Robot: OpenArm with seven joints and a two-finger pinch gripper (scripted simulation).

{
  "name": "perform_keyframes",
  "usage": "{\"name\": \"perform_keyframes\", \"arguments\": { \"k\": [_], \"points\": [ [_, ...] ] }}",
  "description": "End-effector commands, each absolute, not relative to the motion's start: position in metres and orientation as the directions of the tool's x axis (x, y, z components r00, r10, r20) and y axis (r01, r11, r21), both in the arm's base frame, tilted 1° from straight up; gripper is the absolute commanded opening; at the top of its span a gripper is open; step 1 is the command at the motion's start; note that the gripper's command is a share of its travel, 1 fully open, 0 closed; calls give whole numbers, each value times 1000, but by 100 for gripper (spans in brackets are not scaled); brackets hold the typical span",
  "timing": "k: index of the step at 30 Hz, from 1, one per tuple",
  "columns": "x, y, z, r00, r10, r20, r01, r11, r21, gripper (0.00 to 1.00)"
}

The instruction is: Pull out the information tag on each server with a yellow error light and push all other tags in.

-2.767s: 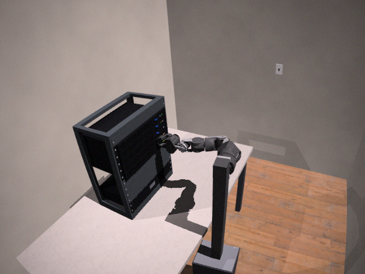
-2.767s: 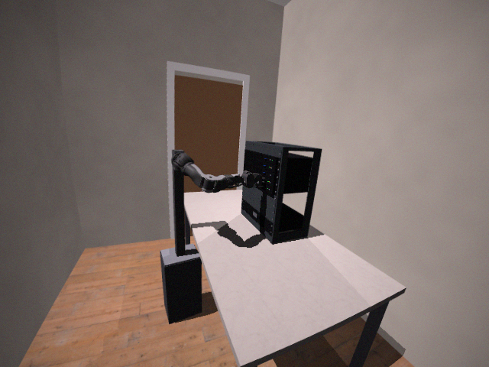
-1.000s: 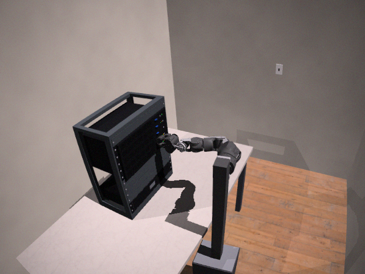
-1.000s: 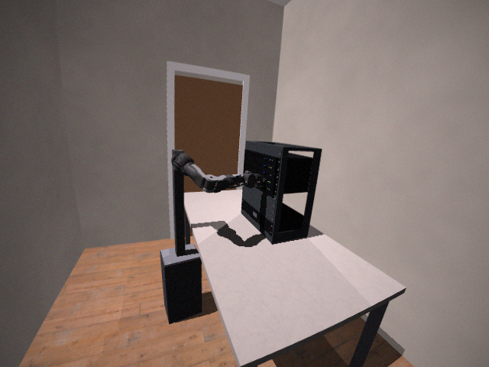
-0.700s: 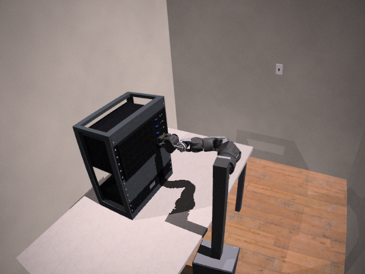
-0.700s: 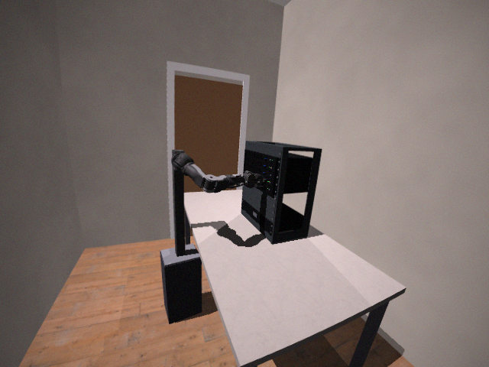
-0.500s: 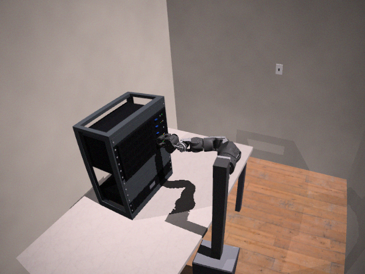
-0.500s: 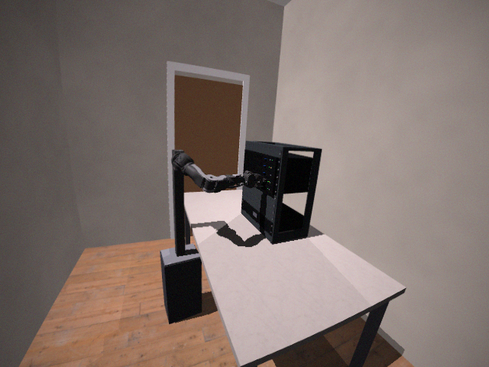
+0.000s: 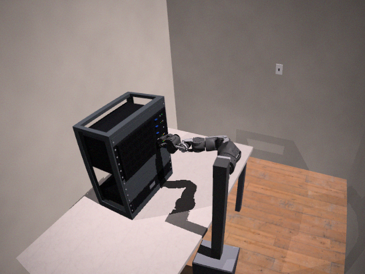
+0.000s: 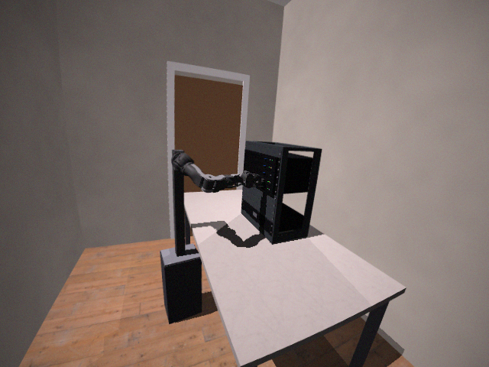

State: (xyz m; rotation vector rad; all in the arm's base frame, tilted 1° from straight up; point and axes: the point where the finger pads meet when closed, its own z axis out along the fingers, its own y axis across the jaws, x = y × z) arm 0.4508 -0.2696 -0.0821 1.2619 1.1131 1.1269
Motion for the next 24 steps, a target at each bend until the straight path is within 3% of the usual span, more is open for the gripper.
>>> {"name": "perform_keyframes", "arguments": {
  "k": [1,24],
  "points": [
    [451,-266,-81,109,994,9,-13,-8,1000,0],
    [438,-264,-81,108,994,9,-13,-8,1000,0]
  ]
}}
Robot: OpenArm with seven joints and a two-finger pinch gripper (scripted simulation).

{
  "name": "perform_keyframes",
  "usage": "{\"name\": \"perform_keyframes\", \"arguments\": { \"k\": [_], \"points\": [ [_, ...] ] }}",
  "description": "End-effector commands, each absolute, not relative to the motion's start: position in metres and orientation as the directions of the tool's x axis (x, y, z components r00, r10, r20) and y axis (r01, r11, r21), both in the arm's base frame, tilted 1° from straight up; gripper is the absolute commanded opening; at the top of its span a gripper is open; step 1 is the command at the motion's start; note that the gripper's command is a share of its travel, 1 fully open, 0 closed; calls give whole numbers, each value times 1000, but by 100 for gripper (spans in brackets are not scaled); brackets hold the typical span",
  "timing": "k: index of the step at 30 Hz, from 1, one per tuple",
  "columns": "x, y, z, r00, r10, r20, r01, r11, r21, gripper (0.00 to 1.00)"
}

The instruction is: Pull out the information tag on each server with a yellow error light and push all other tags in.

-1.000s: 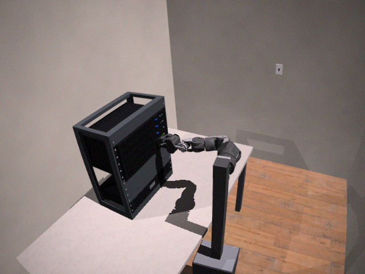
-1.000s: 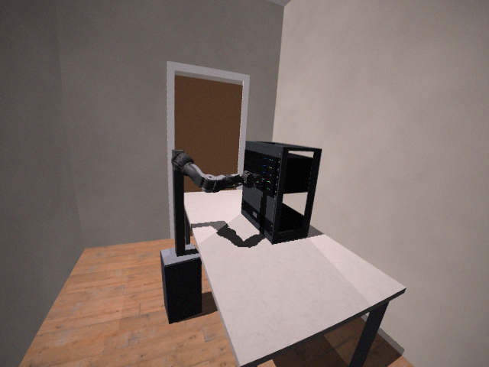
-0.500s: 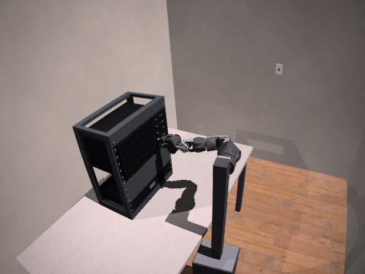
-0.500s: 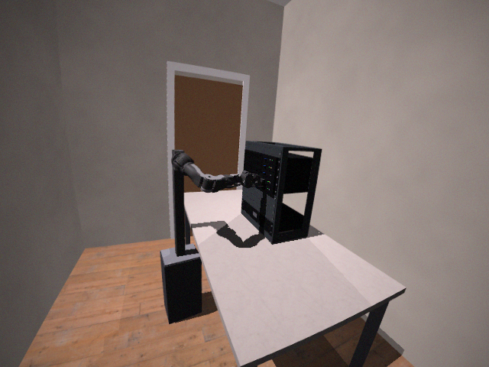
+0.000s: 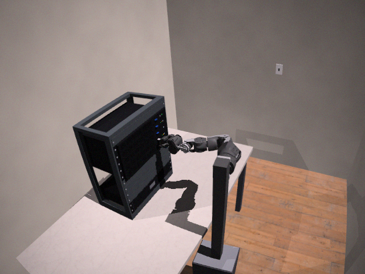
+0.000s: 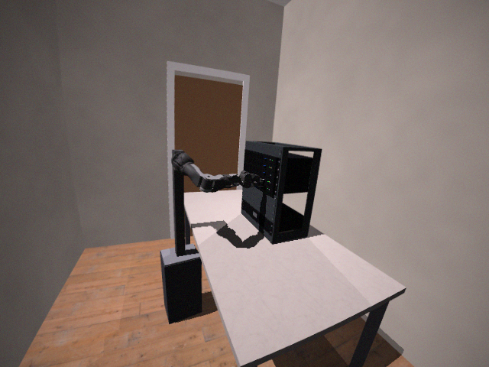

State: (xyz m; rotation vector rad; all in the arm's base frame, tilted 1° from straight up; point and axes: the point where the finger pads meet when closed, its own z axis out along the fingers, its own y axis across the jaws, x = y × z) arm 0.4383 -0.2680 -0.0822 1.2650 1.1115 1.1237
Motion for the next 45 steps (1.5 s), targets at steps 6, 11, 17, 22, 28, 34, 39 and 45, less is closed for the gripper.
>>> {"name": "perform_keyframes", "arguments": {
  "k": [6,11,17,22,28,34,39,45],
  "points": [
    [427,-262,-81,108,994,9,-13,-8,1000,0],
    [427,-262,-81,108,994,9,-13,-8,1000,0],
    [426,-262,-81,108,994,9,-13,-8,1000,0],
    [416,-260,-80,109,994,9,-14,-8,1000,0],
    [415,-260,-80,109,994,9,-14,-8,1000,0],
    [415,-260,-80,109,994,9,-14,-8,1000,0],
    [411,-259,-80,109,994,9,-14,-8,1000,0],
    [411,-259,-80,109,994,9,-14,-8,1000,0]
  ]
}}
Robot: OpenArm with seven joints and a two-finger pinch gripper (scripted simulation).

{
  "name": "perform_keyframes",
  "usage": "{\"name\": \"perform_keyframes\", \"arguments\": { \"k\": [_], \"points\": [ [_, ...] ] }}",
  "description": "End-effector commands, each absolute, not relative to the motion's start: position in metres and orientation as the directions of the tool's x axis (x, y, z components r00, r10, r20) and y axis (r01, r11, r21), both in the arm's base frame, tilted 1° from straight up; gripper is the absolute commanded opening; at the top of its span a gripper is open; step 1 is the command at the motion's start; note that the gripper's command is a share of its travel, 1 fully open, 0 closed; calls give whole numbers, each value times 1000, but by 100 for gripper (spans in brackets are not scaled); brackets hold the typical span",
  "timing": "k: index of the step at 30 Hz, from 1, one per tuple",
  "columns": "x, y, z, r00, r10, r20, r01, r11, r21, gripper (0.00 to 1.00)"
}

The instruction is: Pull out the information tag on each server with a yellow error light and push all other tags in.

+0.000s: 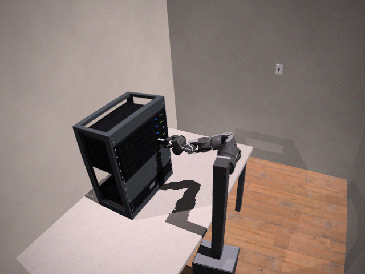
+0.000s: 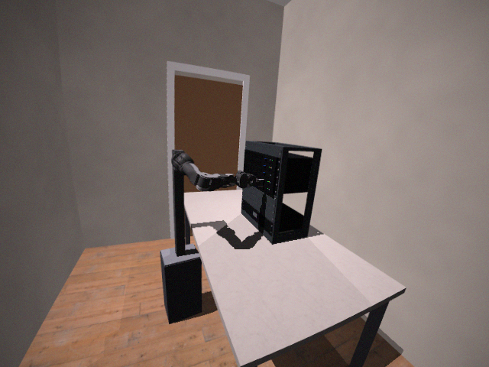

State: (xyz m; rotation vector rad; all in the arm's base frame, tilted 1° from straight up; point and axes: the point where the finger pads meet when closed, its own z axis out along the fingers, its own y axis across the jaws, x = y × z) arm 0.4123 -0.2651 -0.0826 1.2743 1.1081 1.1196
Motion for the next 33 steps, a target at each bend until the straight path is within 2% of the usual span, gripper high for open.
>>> {"name": "perform_keyframes", "arguments": {
  "k": [1,4,5,33],
  "points": [
    [411,-259,-80,109,994,9,-14,-8,1000,0],
    [411,-259,-80,109,994,9,-14,-8,1000,0],
    [411,-259,-80,109,994,9,-14,-8,1000,10],
    [410,-259,-80,109,994,9,-14,-8,1000,10]
  ]
}}
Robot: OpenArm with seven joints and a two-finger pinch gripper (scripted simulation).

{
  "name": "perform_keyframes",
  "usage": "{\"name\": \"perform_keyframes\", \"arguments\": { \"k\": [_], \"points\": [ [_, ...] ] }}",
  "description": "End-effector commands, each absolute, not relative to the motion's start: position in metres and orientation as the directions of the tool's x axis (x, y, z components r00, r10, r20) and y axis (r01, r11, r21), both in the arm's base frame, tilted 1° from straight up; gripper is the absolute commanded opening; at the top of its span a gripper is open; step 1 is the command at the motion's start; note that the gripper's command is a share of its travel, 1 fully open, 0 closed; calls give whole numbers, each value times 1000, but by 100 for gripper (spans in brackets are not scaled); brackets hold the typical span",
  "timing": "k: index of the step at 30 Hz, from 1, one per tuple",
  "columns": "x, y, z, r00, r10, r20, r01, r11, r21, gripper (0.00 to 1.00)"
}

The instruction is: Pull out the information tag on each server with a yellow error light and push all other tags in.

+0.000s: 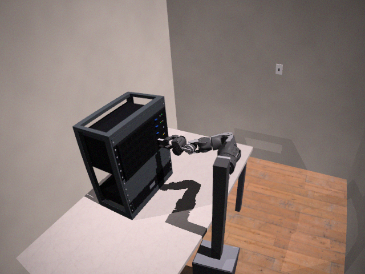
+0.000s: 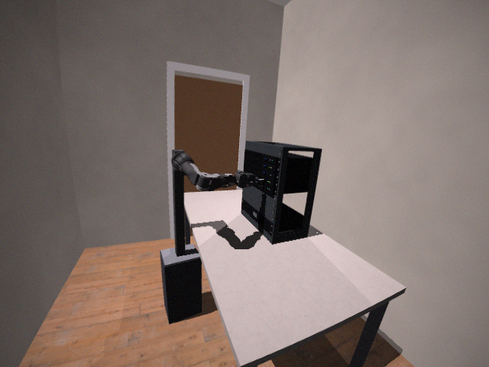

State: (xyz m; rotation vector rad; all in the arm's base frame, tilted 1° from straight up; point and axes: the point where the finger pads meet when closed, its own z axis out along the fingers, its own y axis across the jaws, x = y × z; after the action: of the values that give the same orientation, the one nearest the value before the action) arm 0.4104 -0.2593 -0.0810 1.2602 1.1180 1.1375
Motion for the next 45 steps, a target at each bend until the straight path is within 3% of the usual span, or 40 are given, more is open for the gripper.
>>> {"name": "perform_keyframes", "arguments": {
  "k": [1,17,30,45],
  "points": [
    [410,-259,-80,109,994,9,-14,-8,1000,10],
    [369,-258,-81,109,994,9,-14,-8,1000,10],
    [361,-258,-80,109,994,9,-14,-8,1000,10],
    [360,-260,5,110,994,8,-14,-7,1000,10]
  ]
}}
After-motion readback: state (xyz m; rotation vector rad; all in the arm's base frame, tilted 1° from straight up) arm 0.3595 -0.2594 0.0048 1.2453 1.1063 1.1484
